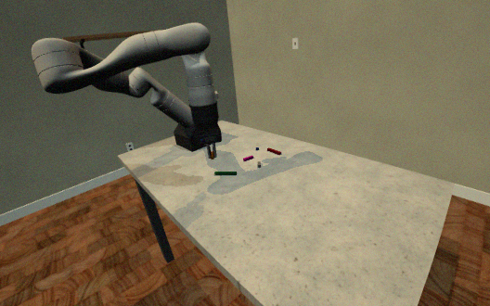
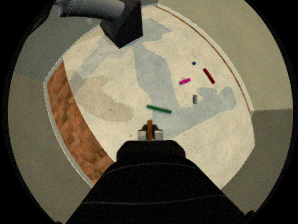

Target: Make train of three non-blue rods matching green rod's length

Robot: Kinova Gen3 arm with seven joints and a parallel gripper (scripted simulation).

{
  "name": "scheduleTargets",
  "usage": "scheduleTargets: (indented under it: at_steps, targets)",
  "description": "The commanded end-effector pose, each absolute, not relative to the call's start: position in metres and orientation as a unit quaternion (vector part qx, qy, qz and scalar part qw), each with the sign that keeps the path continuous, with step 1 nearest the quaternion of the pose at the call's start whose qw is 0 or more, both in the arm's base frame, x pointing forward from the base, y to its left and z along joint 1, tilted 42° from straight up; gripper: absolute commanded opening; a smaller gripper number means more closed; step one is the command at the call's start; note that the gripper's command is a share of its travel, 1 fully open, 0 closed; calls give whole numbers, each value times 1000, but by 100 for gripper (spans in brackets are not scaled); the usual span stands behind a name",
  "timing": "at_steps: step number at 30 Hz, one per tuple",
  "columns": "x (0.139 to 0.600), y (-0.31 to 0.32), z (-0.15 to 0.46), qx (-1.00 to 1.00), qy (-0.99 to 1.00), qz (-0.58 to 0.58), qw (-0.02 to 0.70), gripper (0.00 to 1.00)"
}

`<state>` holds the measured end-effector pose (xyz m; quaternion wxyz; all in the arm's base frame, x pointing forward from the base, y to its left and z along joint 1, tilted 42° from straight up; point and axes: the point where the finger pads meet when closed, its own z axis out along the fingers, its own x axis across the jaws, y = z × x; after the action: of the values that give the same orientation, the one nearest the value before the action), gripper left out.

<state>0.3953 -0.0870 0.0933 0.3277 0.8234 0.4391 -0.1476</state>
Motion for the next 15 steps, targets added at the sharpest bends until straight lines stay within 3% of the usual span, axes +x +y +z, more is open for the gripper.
scheduleTargets:
  at_steps: [1,15]
  targets:
    - [397,-85,95,823,440,-145,329,24]
    - [397,-84,94,824,437,-144,329,24]
